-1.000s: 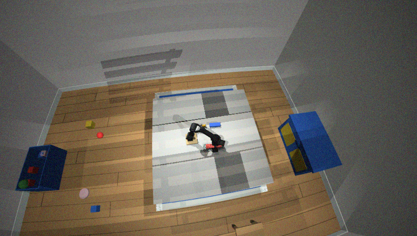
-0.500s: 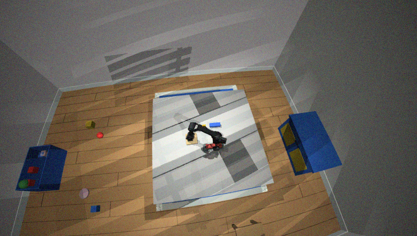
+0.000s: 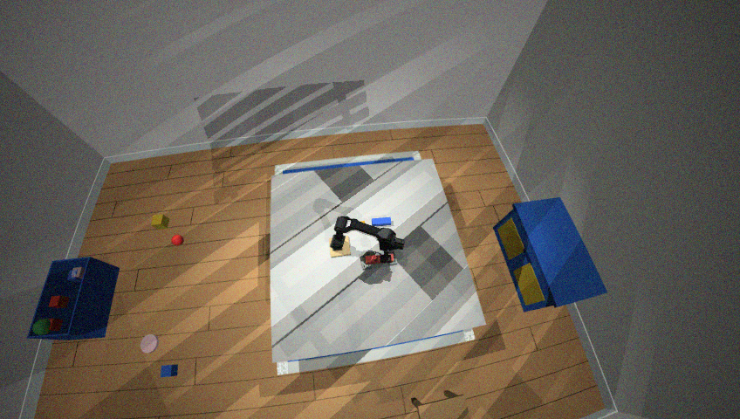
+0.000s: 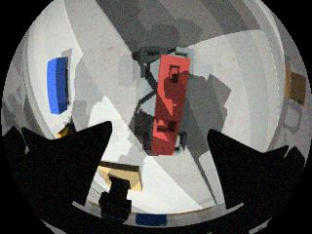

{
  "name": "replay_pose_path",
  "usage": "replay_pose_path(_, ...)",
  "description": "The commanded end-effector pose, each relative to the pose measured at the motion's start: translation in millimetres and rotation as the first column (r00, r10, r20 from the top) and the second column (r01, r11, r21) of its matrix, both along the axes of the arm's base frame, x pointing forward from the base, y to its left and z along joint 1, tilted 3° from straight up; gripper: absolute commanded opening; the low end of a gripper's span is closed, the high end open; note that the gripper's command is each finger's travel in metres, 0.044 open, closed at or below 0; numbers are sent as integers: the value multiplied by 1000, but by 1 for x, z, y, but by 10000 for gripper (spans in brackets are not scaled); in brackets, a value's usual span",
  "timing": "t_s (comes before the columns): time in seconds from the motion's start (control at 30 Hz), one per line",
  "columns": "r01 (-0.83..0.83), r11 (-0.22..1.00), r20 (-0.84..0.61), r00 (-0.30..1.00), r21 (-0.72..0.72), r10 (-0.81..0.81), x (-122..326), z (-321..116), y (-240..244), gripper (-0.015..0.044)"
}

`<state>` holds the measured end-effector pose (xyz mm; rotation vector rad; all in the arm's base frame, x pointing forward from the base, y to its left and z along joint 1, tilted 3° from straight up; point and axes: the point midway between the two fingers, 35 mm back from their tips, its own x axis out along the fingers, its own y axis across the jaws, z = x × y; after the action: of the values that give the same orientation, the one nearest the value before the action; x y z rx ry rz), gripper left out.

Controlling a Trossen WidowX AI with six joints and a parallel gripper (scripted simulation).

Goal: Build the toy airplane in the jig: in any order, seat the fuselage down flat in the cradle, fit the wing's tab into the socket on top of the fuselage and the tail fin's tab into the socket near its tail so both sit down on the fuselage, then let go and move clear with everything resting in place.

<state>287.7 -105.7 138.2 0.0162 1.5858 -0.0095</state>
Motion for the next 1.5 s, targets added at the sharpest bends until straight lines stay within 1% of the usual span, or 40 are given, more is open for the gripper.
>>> replay_pose_path(0.0, -34, 999, 4, 999, 1, 33, 23, 0, 51, 440)
replay_pose_path(0.2, -30, 999, 8, 1000, 11, 30, 41, 0, 143, 440)
replay_pose_path(0.4, -11, 1000, 4, 1000, 24, 11, 35, -2, 231, 440)
replay_pose_path(0.47, -8, 1000, 2, 1000, 25, 8, 32, -2, 244, 440)
replay_pose_path(0.67, -8, 1000, 2, 1000, 26, 8, 32, -4, 246, 440)
replay_pose_path(0.83, -8, 1000, 2, 1000, 26, 8, 31, -43, 247, 440)
replay_pose_path(1.03, -8, 1000, 2, 1000, 26, 8, 31, -46, 247, 440)
replay_pose_path(1.13, -8, 1000, 2, 1000, 26, 8, 31, -59, 248, 440)
replay_pose_path(1.47, -8, 1000, 2, 1000, 26, 8, 31, -67, 248, 440)
